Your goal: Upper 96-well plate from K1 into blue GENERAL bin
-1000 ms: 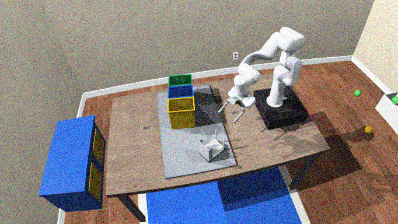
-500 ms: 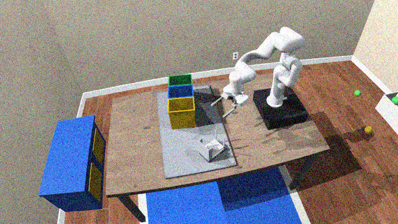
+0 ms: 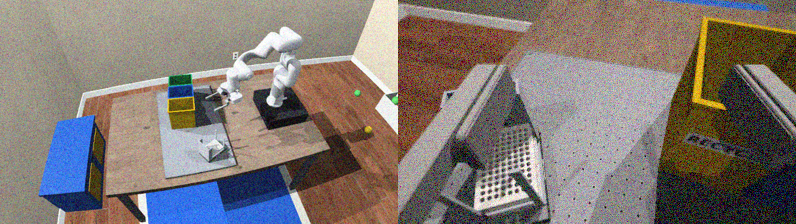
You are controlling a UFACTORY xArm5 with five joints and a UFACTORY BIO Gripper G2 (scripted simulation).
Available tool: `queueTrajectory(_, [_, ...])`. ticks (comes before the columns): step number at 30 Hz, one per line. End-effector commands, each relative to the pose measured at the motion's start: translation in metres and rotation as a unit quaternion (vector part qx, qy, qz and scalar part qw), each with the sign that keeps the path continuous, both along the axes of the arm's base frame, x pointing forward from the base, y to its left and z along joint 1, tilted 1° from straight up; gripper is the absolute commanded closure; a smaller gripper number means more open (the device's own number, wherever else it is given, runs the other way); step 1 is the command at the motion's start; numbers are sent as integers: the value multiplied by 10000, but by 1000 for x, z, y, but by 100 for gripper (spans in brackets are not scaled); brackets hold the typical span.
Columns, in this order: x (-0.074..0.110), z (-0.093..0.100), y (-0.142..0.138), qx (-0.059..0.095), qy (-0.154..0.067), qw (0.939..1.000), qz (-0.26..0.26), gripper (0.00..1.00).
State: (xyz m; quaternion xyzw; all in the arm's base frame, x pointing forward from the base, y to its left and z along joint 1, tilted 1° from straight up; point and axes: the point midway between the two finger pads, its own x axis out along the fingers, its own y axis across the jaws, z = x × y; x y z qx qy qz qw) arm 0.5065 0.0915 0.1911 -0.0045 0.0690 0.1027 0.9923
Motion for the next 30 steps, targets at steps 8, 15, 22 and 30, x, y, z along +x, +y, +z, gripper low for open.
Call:
queueTrajectory(8, [15, 4, -45, 39, -391, 9969, -676, 63])
queueTrajectory(15, [21, 7, -72, 49, -471, 9955, -821, 63])
queueTrajectory(22, [24, 9, -97, 74, -666, 9908, -1177, 63])
queueTrajectory(30, [25, 10, -109, 73, -666, 9908, -1177, 63])
